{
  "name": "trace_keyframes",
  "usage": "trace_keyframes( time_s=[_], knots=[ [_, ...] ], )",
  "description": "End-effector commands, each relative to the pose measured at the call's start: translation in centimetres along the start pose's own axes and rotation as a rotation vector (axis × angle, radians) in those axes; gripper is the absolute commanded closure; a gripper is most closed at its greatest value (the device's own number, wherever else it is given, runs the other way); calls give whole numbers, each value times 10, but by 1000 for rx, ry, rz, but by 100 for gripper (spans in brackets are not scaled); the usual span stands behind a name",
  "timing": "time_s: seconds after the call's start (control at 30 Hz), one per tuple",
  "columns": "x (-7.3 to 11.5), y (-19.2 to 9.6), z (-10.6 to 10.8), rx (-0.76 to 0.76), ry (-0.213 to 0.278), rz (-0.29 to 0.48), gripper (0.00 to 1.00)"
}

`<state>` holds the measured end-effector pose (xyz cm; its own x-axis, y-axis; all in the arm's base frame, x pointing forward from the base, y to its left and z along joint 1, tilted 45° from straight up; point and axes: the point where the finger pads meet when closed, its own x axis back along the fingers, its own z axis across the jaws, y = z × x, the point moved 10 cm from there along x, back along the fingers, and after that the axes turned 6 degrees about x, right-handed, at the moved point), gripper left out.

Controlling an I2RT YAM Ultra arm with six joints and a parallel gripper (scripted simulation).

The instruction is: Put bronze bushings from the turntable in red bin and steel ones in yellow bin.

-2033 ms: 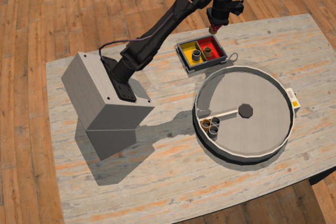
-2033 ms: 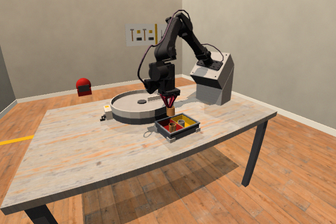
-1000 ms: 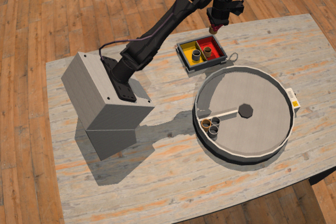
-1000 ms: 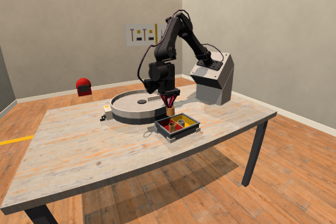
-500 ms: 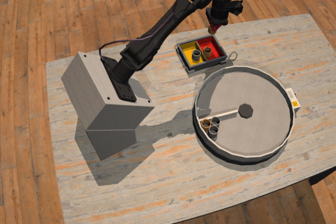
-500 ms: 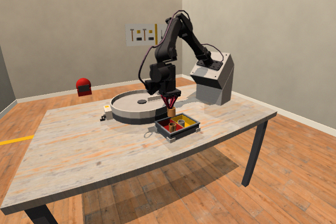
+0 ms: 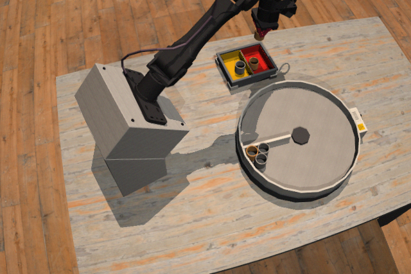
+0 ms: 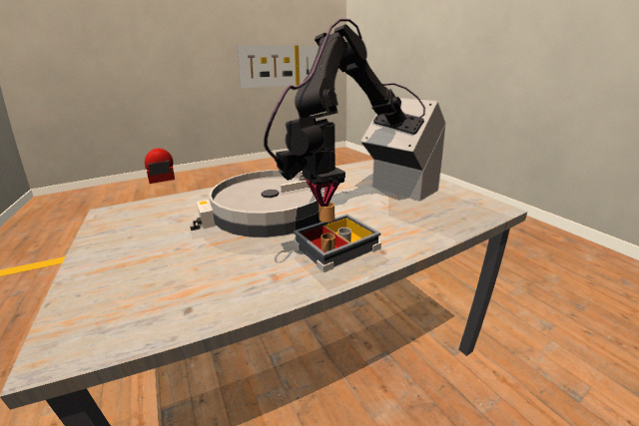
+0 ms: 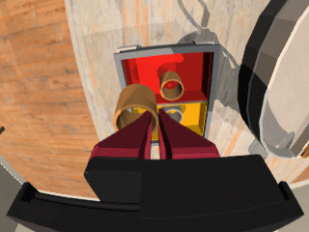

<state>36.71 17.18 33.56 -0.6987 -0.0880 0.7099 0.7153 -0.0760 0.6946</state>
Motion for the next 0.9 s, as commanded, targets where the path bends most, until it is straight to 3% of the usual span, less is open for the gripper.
trace_keyframes(
  time_s=[0.0,0.87],
  knots=[
    [19,10,6,-8,22,-56,100],
    [16,9,5,-3,18,-47,100]
  ],
)
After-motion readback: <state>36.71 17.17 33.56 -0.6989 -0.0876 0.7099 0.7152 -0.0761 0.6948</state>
